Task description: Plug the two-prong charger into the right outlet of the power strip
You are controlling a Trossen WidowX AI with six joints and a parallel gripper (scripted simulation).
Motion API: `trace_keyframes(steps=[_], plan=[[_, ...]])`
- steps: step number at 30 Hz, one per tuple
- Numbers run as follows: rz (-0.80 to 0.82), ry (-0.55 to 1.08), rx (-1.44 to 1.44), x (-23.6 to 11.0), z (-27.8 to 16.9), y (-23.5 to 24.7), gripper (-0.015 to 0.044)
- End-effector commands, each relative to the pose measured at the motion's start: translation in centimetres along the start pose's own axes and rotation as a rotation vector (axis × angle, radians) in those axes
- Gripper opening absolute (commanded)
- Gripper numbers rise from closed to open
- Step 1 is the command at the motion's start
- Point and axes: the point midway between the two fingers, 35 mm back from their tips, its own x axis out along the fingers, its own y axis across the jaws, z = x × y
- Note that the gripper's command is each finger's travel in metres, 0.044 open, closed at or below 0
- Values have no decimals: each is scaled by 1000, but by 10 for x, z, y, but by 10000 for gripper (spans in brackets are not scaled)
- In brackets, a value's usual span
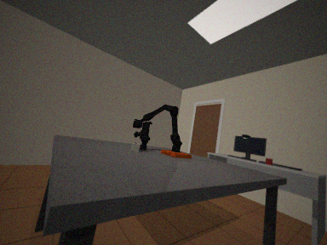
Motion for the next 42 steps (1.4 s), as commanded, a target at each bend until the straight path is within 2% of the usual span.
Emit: trace_keyframes(steps=[1, 42], plan=[[4, 10, -3, 3, 1, 1, 0], [4, 10, -3, 2, 4, 1, 0]])
